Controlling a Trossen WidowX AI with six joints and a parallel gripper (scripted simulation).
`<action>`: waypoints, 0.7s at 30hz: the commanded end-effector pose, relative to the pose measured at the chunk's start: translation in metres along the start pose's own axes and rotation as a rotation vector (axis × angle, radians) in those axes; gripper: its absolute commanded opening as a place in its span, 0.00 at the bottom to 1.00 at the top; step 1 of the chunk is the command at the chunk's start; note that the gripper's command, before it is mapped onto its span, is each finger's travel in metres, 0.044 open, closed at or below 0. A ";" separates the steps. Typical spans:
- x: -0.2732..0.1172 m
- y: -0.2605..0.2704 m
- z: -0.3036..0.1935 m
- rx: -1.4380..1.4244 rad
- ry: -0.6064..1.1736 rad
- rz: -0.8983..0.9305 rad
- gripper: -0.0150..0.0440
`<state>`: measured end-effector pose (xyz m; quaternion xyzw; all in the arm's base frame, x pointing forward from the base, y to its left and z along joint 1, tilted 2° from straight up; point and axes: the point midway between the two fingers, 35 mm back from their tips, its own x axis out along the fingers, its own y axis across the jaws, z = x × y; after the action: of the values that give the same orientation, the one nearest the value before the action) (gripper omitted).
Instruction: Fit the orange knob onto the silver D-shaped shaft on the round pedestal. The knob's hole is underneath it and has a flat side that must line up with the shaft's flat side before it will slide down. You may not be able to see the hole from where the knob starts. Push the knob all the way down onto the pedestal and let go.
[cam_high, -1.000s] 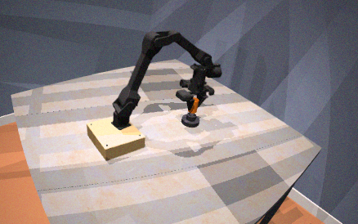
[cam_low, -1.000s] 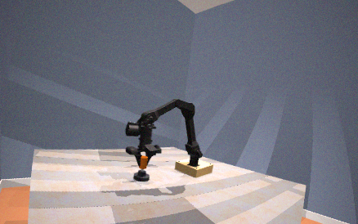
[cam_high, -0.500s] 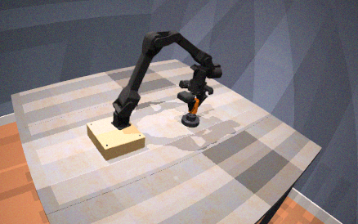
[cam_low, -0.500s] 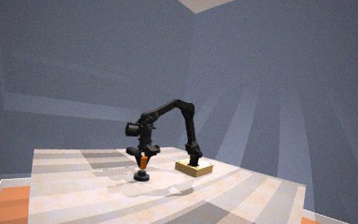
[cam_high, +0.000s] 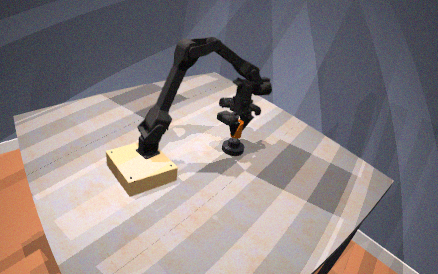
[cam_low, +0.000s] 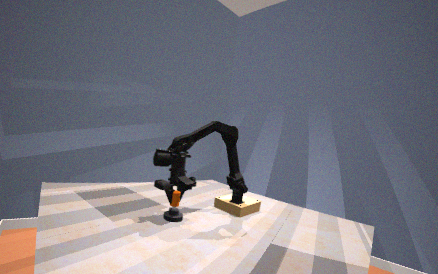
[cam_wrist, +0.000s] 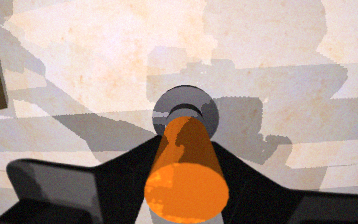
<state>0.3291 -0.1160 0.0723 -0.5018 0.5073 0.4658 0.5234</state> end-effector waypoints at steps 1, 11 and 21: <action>-0.001 -0.002 0.000 -0.004 -0.001 -0.008 0.25; 0.003 0.000 0.000 -0.004 -0.001 -0.008 0.25; 0.006 0.001 0.000 -0.002 -0.001 -0.008 0.25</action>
<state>0.3284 -0.1160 0.0666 -0.5032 0.5064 0.4643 0.5241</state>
